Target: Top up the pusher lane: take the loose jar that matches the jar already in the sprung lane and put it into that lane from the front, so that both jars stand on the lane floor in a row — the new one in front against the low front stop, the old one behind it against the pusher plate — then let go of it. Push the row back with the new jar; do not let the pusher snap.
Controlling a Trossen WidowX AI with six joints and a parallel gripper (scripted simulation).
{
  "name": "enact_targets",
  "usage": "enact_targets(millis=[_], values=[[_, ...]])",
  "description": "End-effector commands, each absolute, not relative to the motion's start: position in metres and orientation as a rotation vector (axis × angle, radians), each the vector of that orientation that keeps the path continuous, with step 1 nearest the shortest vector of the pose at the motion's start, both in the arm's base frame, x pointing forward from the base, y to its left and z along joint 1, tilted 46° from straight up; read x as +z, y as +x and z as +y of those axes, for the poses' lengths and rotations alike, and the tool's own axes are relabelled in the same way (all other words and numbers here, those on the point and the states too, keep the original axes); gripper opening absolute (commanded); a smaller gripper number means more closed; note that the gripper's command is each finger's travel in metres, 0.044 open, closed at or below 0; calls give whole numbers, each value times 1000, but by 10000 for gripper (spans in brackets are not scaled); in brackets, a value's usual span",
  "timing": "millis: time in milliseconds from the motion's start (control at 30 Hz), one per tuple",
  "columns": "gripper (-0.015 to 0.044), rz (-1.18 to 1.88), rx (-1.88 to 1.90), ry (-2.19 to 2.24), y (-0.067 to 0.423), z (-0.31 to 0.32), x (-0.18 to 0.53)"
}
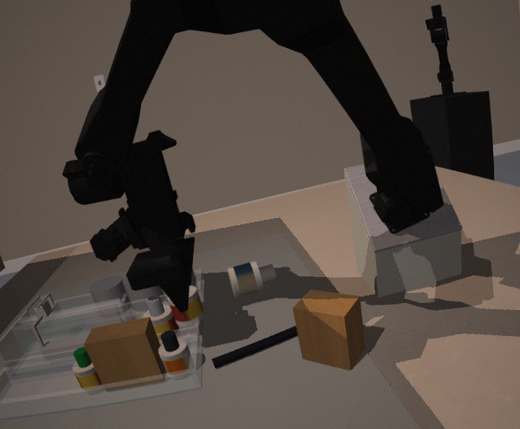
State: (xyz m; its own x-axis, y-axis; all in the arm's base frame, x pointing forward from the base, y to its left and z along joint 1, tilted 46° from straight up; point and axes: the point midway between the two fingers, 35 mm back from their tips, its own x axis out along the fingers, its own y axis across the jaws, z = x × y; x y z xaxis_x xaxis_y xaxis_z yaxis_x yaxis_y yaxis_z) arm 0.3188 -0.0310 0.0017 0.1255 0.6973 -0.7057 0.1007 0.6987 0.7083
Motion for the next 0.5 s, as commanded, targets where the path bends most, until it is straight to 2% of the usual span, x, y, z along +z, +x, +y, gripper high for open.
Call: enact_targets(millis=[0, 467], values=[[0, 1372, 498, 714, 328, -33, 6], [0, 1372, 498, 714, 334, -35, 8]])
